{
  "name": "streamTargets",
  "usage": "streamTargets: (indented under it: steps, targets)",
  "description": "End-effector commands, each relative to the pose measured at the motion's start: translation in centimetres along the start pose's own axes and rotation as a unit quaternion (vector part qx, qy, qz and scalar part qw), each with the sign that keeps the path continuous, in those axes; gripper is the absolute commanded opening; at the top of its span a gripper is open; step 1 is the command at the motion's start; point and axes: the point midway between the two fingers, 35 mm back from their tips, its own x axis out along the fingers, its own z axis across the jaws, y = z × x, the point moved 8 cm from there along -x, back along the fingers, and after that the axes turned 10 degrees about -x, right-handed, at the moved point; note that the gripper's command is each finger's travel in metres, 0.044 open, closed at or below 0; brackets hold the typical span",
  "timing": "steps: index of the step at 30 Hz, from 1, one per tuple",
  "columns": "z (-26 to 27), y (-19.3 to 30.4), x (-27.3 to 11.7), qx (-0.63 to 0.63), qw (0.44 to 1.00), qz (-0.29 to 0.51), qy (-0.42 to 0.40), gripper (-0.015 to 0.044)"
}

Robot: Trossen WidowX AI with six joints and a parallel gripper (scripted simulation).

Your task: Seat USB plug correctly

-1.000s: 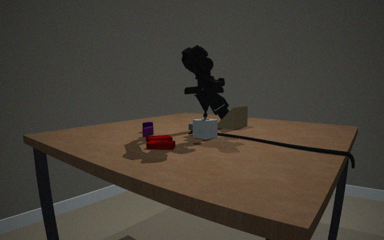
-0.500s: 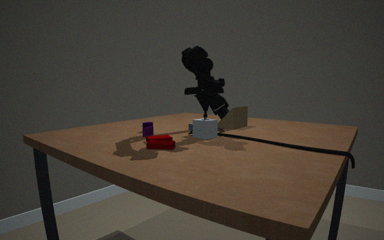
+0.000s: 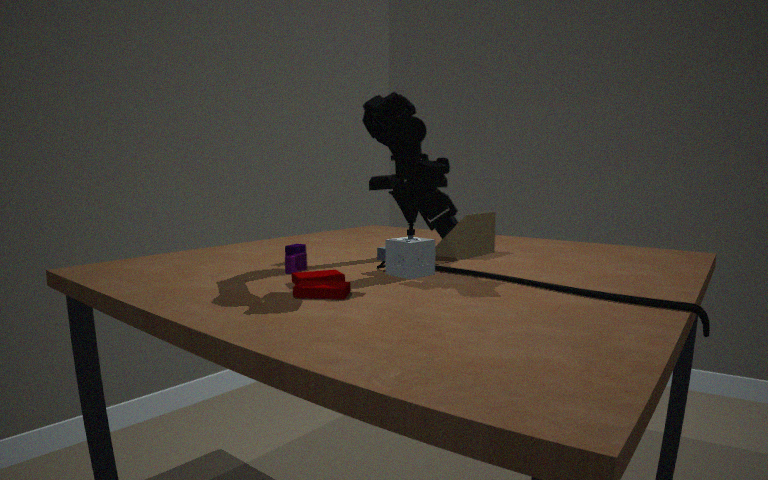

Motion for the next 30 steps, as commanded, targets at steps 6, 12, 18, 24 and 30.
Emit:
streamTargets:
  steps: [6, 12, 18, 24, 30]
  targets:
    - [0.00, 0.00, 0.11, -0.002, 1.000, 0.000, 0.001, 0.0000]
    - [0.00, 0.00, 0.19, -0.002, 1.000, 0.000, 0.001, 0.0000]
    - [0.00, 0.01, 0.26, -0.002, 1.000, 0.000, 0.001, 0.0000]
    - [0.00, 0.01, 0.33, -0.002, 1.000, 0.000, 0.001, 0.0000]
    - [0.00, 0.02, 0.40, -0.002, 1.000, 0.000, 0.001, 0.0000]
